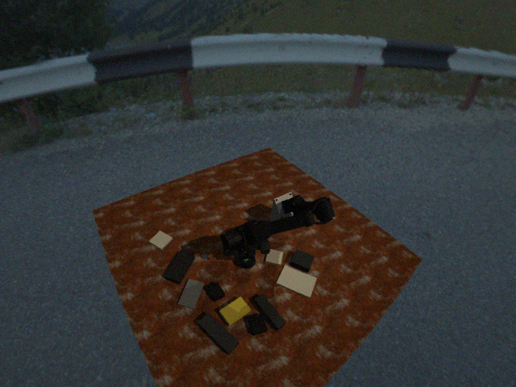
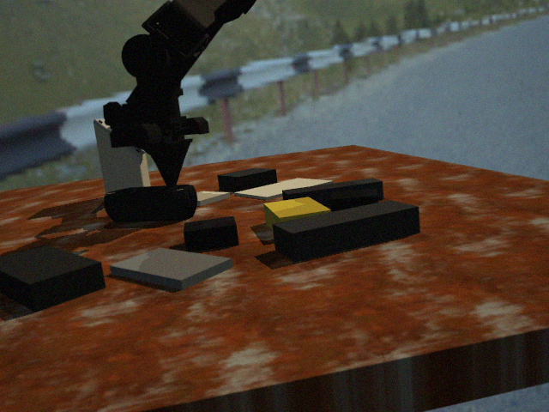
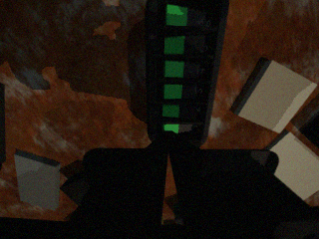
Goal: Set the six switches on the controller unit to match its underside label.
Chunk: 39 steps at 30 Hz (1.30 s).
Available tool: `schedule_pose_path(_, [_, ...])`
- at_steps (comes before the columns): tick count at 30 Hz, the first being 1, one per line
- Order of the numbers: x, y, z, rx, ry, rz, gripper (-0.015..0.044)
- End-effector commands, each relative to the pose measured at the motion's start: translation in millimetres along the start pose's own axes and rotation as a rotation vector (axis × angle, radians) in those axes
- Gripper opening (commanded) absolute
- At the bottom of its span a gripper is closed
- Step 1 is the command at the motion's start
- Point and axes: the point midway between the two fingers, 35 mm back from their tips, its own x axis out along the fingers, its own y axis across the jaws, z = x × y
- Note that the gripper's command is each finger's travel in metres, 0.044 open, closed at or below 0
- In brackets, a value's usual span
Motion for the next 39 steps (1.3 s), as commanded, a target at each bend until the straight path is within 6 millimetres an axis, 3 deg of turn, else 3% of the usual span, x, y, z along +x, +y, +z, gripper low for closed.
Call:
schedule_pose_path(1, [6, -1, 1, 0.006, 0.001, -0.008, 0.0000])
schedule_pose_path(25, [13, -2, 1, 0.006, 0.002, -0.008, 0.0000])
schedule_pose_path(27, [3, -1, 1, 0.004, -0.002, -0.006, 0.0000])
schedule_pose_path(30, [-29, -1, 2, 0.006, -0.001, -0.007, 0.0000])
schedule_pose_path(35, [-32, -1, 2, 0.007, -0.001, -0.007, 0.0000])
schedule_pose_path(37, [-33, -2, 13, 0.007, -0.002, -0.006, 0.0000])
schedule_pose_path(39, [-35, -8, 41, 0.007, -0.004, -0.007, 0.0000])
